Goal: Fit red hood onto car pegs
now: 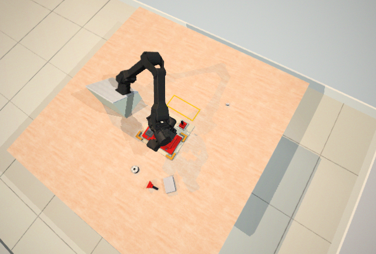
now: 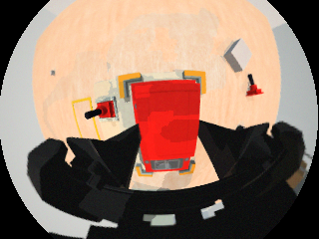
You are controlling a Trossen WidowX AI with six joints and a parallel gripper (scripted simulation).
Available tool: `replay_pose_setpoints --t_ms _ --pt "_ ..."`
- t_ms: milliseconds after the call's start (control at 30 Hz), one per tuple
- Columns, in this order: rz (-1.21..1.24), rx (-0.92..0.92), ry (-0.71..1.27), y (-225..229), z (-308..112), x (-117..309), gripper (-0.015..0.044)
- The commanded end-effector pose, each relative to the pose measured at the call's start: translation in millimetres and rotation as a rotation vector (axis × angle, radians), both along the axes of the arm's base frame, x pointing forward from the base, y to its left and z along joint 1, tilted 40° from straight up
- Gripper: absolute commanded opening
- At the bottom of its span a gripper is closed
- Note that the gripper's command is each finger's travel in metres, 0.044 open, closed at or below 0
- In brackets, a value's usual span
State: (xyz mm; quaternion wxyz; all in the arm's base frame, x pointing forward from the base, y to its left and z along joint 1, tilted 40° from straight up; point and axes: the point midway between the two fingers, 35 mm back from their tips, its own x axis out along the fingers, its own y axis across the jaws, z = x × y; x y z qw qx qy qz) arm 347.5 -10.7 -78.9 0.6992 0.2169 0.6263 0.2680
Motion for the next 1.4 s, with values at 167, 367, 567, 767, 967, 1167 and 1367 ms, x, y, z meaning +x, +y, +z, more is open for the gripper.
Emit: replay_pose_setpoints --t_ms 167,367,567,767,967,1167,1367 --pt "-0.003 0.004 0.000 2.9 -2.8 0.1 0.0000" --pt "-0.003 0.004 0.000 4.6 -4.8 -0.1 0.0000" --pt "-0.003 0.004 0.000 6.3 -6.7 -0.3 0.0000" --pt "-0.003 0.004 0.000 6.9 -7.4 -0.3 0.0000" --pt "-0.003 0.004 0.000 5.3 -5.6 -0.2 0.0000" --pt "-0.003 0.003 0.000 3.6 -3.6 -0.1 0.0000" --pt "-0.003 0.003 0.000 2.2 -1.9 0.0 0.0000"
